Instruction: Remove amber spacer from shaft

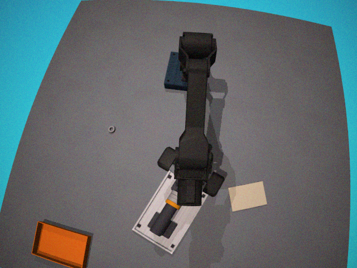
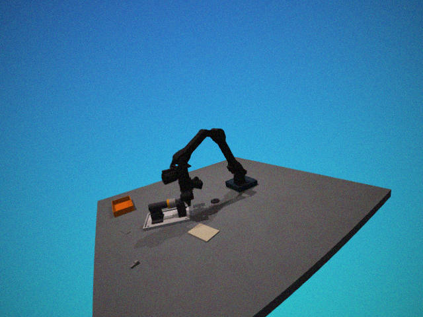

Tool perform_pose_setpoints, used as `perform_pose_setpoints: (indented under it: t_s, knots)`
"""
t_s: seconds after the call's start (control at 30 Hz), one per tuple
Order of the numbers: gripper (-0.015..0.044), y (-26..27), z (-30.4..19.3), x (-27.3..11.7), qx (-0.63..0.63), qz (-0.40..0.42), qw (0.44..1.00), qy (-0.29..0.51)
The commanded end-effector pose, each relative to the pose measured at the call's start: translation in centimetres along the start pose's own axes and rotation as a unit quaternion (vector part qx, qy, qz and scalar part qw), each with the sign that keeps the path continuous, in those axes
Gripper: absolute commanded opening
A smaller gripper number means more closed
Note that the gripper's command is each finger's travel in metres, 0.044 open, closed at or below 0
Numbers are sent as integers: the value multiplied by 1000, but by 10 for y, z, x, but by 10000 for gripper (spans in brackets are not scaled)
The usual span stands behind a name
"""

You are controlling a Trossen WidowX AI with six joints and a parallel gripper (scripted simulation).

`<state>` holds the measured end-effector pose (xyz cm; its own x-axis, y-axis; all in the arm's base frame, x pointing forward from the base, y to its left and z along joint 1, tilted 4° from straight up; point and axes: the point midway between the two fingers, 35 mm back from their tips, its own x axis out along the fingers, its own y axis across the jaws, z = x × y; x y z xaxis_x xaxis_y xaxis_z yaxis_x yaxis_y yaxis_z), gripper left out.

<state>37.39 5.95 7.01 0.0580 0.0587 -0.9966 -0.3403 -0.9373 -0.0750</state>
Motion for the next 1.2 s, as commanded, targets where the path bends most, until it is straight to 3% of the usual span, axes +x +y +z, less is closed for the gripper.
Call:
perform_pose_setpoints:
  t_s: [0.0, 1.17]
  knots:
    - [0, 0, 0, 0, -1, 0, 1000, 0]
    - [0, 0, 17, 0, 1, -2, 1000, -1]
